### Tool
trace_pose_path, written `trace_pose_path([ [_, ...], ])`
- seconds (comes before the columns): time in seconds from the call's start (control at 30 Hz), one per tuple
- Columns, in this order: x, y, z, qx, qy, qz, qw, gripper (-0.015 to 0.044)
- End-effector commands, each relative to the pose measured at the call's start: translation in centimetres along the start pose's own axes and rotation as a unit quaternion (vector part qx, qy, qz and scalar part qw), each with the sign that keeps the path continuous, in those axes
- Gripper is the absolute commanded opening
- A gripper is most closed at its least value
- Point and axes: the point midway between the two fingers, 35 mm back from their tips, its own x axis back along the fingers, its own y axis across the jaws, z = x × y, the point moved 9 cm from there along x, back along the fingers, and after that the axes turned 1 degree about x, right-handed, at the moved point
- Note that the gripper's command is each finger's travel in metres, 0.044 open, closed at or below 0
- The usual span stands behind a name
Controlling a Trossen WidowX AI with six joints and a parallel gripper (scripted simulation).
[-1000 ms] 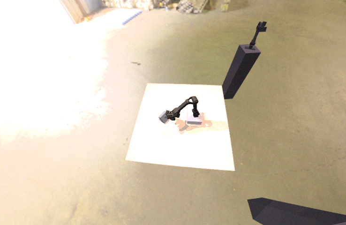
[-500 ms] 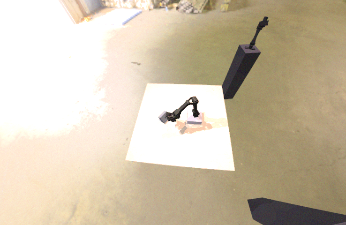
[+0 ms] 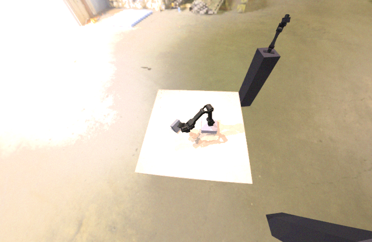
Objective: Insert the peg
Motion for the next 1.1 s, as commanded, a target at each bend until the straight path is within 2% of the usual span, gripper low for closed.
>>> trace_pose_path([
  [0.0, 0.3, 0.1, -0.4, 0.013, 0.003, 0.009, 1.0, 0.0],
  [1.07, 3.3, 1.1, -3.4, 0.095, 0.018, 0.085, 0.992, 0.0],
])
